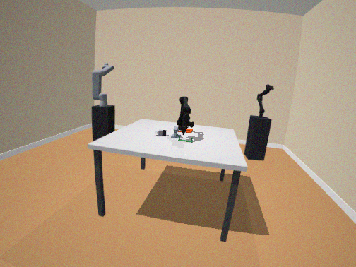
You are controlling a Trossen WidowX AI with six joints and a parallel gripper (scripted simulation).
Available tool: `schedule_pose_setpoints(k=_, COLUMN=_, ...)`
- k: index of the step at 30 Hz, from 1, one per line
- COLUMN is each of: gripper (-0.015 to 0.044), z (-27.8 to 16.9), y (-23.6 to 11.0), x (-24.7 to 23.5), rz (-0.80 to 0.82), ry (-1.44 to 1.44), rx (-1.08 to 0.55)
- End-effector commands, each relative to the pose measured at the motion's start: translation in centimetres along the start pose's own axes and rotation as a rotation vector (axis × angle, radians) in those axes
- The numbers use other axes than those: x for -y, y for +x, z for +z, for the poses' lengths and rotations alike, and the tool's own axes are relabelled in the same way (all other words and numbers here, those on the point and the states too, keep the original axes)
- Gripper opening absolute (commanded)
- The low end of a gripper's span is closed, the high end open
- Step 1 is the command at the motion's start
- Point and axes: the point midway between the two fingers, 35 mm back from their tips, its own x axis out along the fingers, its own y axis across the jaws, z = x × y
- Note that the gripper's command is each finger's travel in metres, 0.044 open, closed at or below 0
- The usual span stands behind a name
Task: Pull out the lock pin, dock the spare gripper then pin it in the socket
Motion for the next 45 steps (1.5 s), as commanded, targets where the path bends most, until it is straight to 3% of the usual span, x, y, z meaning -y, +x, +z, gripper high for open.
schedule_pose_setpoints(k=1, gripper=0.0221, z=0.1, y=0.1, x=0.0, rz=-0.001, ry=0.005, rx=0.005)
schedule_pose_setpoints(k=10, gripper=0.0, z=0.1, y=0.1, x=0.0, rz=-0.001, ry=0.005, rx=0.005)
schedule_pose_setpoints(k=19, gripper=0.0, z=0.1, y=0.0, x=0.0, rz=0.001, ry=0.005, rx=0.017)
schedule_pose_setpoints(k=32, gripper=0.0, z=0.8, y=-1.1, x=0.0, rz=0.011, ry=0.008, rx=0.195)
schedule_pose_setpoints(k=45, gripper=0.0, z=1.6, y=-1.6, x=0.1, rz=0.012, ry=0.007, rx=0.209)
